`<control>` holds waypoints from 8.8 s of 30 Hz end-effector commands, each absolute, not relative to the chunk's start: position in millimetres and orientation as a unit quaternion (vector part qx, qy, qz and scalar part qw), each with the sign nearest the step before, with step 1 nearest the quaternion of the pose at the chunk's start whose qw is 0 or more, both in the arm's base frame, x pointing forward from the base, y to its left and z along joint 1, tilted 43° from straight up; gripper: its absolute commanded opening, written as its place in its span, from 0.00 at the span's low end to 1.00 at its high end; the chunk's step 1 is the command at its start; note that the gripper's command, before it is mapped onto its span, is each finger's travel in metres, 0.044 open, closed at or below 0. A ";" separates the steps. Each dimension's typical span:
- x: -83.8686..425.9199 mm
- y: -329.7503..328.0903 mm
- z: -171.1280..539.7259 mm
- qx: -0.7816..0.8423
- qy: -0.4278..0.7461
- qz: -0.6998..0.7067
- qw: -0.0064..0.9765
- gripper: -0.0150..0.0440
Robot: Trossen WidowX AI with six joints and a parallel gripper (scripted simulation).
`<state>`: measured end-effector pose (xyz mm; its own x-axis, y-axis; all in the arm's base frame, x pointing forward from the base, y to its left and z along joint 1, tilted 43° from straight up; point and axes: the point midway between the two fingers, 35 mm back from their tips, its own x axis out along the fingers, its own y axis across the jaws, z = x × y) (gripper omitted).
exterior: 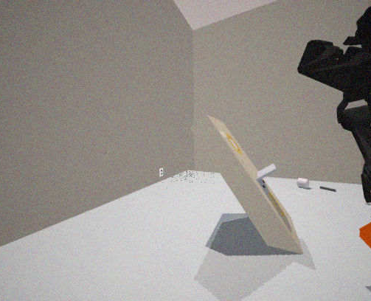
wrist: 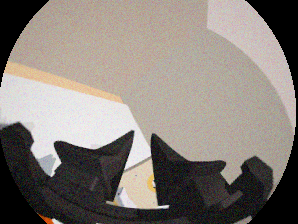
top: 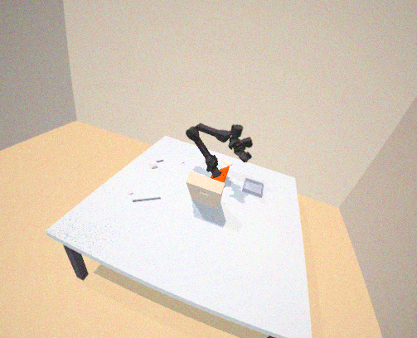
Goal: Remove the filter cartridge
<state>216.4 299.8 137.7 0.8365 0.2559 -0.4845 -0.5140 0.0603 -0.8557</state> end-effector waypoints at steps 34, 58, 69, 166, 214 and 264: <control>320.8 131.1 161.0 -0.458 0.312 -0.092 0.827 0.44; 345.2 115.4 149.5 -0.459 0.308 -0.094 0.828 0.44; 343.2 115.2 146.0 -0.459 0.308 -0.094 0.828 0.44; 349.6 112.7 145.5 -0.459 0.308 -0.094 0.828 0.44; 354.8 109.9 142.8 -0.459 0.308 -0.094 0.828 0.44; 361.9 106.0 139.4 -0.329 0.289 -0.140 0.888 0.25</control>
